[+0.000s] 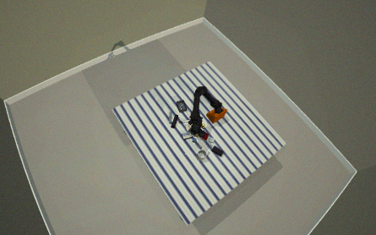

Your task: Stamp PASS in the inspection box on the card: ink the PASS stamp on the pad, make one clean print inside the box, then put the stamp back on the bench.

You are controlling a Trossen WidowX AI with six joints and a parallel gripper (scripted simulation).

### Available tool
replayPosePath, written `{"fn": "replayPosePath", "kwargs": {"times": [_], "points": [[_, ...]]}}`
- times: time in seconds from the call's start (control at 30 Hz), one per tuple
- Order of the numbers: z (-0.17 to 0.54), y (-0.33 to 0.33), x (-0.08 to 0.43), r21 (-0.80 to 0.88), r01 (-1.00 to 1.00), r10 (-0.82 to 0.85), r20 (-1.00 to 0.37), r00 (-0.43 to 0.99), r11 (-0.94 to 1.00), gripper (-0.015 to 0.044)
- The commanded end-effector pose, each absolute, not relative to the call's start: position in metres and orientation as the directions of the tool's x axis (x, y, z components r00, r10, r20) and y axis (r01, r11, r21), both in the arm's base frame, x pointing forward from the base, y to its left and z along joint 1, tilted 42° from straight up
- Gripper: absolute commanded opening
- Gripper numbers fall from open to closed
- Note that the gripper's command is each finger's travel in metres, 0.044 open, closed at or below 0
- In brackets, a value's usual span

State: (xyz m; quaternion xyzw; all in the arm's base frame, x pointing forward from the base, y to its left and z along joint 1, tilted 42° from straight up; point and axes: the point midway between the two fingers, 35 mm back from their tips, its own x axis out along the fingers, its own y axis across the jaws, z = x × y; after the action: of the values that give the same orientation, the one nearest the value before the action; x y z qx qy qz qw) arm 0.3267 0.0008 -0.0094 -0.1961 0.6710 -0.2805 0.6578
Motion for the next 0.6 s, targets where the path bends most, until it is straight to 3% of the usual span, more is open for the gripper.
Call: {"fn": "replayPosePath", "kwargs": {"times": [0.0, 0.57], "points": [[-0.023, 0.017, 0.312, -0.634, 0.108, -0.631, -0.773, -0.063, 0.766, 0.0], [-0.063, 0.059, 0.249, -0.661, 0.112, -0.657, -0.75, -0.071, 0.742, 0.0]]}}
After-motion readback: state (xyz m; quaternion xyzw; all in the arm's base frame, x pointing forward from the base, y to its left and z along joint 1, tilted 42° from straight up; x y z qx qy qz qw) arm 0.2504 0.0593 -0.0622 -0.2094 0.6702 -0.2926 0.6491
